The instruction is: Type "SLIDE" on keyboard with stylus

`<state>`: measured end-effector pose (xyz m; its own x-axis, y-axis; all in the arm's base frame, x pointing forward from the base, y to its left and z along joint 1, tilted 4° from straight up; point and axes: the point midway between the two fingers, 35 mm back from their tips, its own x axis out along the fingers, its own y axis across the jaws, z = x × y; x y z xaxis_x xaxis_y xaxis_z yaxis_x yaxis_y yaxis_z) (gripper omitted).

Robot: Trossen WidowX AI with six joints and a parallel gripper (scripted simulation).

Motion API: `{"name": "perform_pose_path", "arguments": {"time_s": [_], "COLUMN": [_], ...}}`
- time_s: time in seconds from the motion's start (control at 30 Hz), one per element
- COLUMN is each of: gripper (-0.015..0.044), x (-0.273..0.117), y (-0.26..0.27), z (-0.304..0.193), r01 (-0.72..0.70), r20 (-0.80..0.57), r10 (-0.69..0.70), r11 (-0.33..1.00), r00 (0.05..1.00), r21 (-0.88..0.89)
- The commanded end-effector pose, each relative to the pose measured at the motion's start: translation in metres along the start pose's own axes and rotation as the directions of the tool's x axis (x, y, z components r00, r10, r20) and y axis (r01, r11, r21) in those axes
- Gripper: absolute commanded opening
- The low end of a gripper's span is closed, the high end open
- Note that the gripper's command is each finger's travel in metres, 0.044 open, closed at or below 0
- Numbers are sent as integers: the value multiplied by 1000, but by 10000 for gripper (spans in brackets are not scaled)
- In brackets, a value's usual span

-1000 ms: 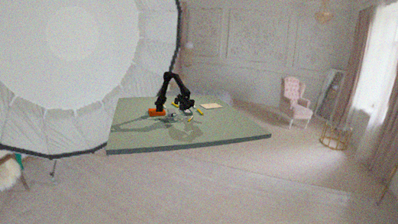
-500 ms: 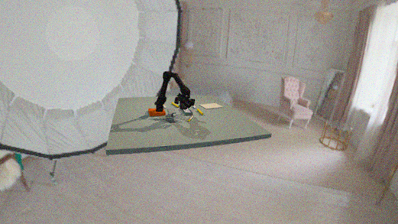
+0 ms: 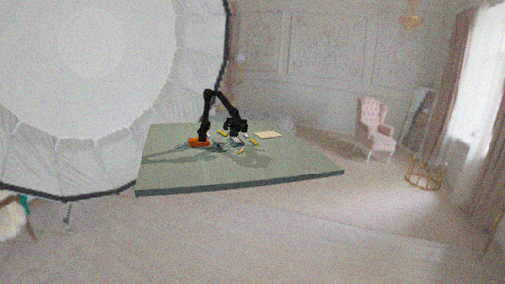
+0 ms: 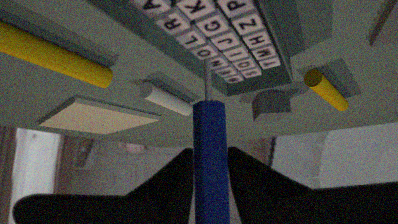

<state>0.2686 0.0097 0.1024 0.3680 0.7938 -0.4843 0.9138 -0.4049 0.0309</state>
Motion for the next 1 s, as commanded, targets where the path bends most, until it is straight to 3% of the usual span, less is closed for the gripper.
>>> {"name": "perform_pose_path", "arguments": {"time_s": [0.0, 0.4, 0.97], "gripper": [0, 0, 0], "x": [12, 41, 52], "y": [-3, -19, -20], "z": [-11, -44, -27], "r01": [-3, 7, 7], "r20": [-14, -67, -67], "r10": [3, -7, -8], "r11": [1000, 1000, 1000], "r00": [1000, 998, 998], "r21": [-1, -2, -2]}}
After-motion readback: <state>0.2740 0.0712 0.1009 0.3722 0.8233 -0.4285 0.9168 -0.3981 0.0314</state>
